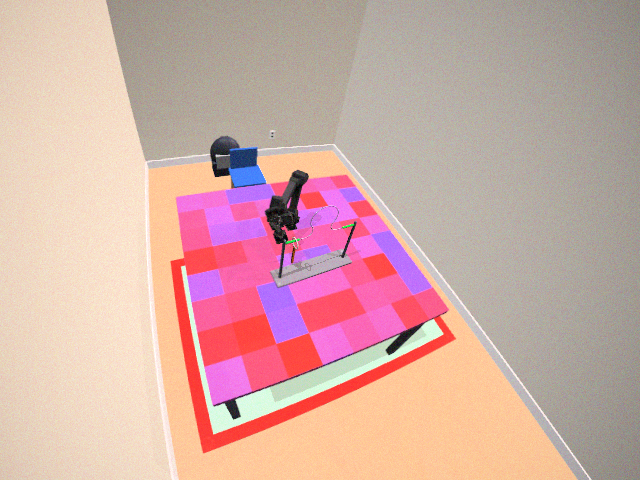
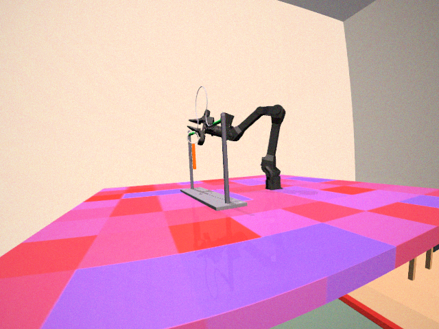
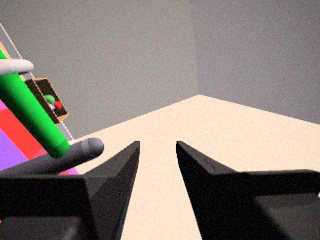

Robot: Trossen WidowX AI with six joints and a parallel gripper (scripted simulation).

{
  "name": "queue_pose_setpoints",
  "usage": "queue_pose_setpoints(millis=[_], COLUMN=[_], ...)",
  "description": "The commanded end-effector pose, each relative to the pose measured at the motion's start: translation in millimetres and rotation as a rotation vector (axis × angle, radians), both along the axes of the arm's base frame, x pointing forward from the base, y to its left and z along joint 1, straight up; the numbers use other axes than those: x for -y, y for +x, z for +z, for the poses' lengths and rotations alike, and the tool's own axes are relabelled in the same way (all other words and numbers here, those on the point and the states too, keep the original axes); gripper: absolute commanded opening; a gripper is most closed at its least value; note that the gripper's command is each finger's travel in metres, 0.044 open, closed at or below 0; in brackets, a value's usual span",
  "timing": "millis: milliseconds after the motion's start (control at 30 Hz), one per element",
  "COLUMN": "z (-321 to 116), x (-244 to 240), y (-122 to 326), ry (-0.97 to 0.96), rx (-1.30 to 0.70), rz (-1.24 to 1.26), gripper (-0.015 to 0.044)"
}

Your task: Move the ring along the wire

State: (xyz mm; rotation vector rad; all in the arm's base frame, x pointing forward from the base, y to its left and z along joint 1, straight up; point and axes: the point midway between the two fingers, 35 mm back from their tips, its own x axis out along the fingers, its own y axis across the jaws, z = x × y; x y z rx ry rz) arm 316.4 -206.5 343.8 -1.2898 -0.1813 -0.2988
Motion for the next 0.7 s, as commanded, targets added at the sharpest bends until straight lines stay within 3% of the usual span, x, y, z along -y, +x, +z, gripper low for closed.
queue_pose_setpoints(millis=[0,433,667], z=[-60.7,-208.9,-255.6], x=[9.7,-21.5,-61.7], y=[-6.9,-56.5,-93.4], ry=[0.183,0.788,1.151], rx=[-0.073,-0.239,-0.29], rz=[0.057,0.228,0.303], gripper=[0.016,0.016,0.016])
